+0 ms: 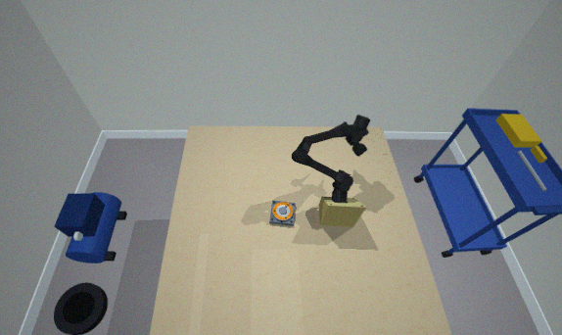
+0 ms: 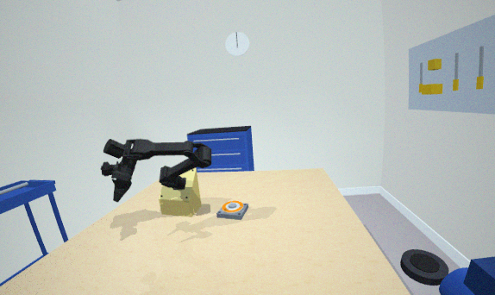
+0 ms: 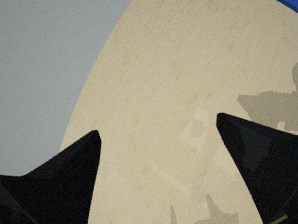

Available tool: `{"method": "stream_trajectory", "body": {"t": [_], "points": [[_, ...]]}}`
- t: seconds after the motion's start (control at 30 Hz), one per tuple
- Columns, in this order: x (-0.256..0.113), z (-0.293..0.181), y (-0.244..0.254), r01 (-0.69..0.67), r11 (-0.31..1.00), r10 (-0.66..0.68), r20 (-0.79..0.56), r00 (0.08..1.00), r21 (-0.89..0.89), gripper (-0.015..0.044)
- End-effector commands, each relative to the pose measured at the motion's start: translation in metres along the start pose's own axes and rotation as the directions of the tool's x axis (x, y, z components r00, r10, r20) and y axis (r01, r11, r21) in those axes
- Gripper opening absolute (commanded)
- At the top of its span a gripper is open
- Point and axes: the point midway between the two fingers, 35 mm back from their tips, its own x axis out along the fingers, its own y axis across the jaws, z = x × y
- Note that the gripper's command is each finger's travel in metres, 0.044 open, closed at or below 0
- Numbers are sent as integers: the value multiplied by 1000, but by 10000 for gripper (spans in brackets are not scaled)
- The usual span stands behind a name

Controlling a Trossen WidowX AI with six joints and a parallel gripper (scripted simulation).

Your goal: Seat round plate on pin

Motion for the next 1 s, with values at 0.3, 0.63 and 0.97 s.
{"method": "stream_trajectory", "body": {"t": [0.3, 0.63, 0.97], "points": [[26, -19, -2, -9, 1000, 11, -191, 982, 11, 137], [60, -64, 4, -29, 999, 14, -461, 887, -25, 0], [80, -130, 15, -86, 983, -53, -692, 720, -165, 0]]}}
